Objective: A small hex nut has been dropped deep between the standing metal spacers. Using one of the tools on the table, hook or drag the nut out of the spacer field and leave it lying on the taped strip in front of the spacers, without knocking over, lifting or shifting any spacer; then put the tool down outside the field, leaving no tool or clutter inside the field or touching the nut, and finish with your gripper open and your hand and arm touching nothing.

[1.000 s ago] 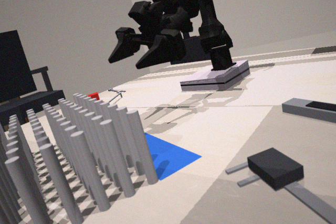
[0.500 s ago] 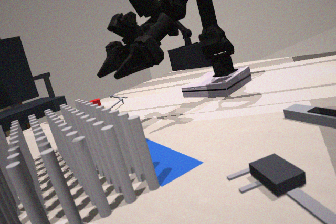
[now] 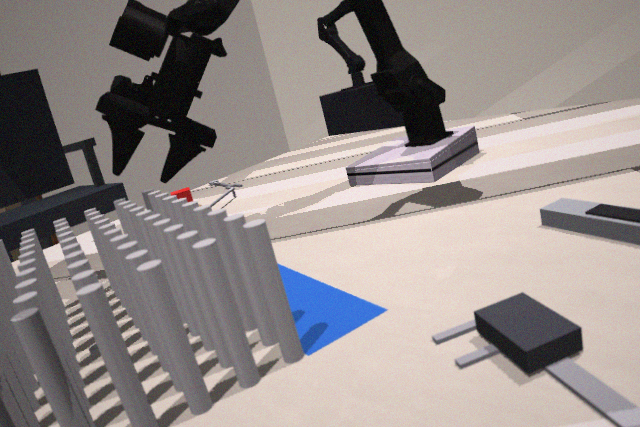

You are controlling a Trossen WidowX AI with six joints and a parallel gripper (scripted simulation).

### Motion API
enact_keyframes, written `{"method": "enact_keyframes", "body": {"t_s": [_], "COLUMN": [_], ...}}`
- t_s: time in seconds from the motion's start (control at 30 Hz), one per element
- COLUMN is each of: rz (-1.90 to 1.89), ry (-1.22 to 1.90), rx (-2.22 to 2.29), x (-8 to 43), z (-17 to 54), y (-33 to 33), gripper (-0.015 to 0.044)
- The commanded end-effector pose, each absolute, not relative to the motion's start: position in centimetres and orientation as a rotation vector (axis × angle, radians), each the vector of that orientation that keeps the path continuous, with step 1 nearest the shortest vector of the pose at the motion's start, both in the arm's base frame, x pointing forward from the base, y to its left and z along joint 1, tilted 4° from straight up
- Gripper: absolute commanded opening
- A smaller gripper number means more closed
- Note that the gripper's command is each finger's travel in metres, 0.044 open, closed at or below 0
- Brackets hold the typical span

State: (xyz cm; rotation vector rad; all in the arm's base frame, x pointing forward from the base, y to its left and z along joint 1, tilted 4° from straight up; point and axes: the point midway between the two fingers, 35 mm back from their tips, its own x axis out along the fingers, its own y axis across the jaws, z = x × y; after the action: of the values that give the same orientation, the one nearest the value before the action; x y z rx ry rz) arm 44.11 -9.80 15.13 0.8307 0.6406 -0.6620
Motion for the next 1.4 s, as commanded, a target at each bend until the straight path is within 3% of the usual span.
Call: {"method": "enact_keyframes", "body": {"t_s": [0.0,0.23,0.5,1.07,1.27,1.37], "rz": [-0.771,-1.047,-1.672,-1.688,-1.688,-1.688], "ry": [0.646,0.690,0.622,0.617,0.617,0.617], "rx": [0.993,1.320,1.827,1.836,1.836,1.836], "x": [43.6,42.8,39.6,38.8,38.8,38.8], "z": [14.5,12.9,11.0,10.9,10.9,10.9], "y": [-12.3,-15.0,-18.8,-19.4,-19.4,-19.4], "gripper": [0.0440,0.0440,0.0440,0.0440,0.0282,0.0280]}}
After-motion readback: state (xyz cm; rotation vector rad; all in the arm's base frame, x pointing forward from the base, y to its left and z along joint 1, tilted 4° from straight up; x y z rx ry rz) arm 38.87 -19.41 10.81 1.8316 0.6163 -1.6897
